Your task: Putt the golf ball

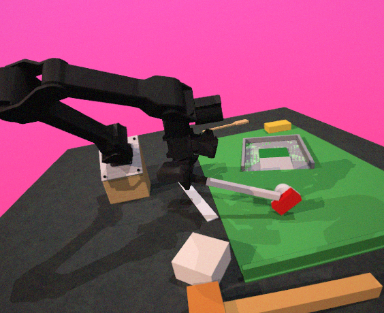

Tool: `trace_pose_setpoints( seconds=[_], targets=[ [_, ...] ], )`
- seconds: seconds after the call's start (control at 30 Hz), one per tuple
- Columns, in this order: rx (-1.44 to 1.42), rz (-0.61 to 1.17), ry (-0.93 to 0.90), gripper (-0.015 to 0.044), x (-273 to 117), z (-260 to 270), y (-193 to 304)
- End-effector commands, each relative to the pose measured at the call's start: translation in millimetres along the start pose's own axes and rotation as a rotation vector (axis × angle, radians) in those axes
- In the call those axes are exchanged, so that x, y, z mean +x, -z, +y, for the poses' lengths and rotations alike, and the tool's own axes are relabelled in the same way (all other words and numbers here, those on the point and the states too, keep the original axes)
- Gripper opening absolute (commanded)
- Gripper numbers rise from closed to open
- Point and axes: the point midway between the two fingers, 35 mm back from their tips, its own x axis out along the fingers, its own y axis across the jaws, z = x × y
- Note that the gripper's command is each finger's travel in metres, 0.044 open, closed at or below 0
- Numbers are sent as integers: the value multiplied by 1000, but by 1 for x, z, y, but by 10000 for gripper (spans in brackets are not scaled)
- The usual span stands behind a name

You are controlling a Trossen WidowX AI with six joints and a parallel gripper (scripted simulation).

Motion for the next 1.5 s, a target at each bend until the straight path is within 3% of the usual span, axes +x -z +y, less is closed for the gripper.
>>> trace_pose_setpoints(
  seconds=[0.0,0.93,1.3,1.47],
  targets=[
    [3,-9,1,0,4,-1,-1],
    [-1,0,3,0,5,-26,0],
    [3,-5,-6,0,5,100,-2],
    [4,-8,-2,0,4,108,1]
  ],
)
